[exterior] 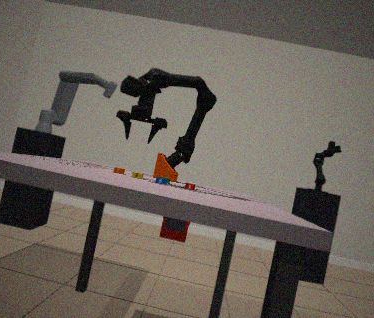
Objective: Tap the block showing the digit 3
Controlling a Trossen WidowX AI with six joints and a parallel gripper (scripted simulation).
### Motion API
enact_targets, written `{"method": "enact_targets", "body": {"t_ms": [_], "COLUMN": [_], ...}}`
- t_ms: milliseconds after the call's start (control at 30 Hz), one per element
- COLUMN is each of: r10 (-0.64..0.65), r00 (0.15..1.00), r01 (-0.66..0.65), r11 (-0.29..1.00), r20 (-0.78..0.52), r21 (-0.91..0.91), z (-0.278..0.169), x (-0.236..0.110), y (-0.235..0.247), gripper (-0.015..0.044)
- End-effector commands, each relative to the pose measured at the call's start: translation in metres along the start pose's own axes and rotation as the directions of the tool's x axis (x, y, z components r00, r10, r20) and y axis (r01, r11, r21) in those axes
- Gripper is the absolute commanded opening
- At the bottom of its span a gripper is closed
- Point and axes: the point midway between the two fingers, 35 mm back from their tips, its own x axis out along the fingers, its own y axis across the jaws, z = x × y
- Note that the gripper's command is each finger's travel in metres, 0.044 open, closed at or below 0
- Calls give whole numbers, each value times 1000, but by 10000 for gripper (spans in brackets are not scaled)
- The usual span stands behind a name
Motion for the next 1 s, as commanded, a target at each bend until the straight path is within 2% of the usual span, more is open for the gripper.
{"method": "enact_targets", "body": {"t_ms": [0,200,967], "r10": [3,13,14], "r00": [1000,1000,1000], "r01": [-3,-13,-14], "r11": [1000,1000,1000], "r20": [0,-2,-2], "r21": [-10,-10,-10], "z": [-5,-31,-32], "x": [-1,5,6], "y": [57,125,127], "gripper": [400,400,400]}}
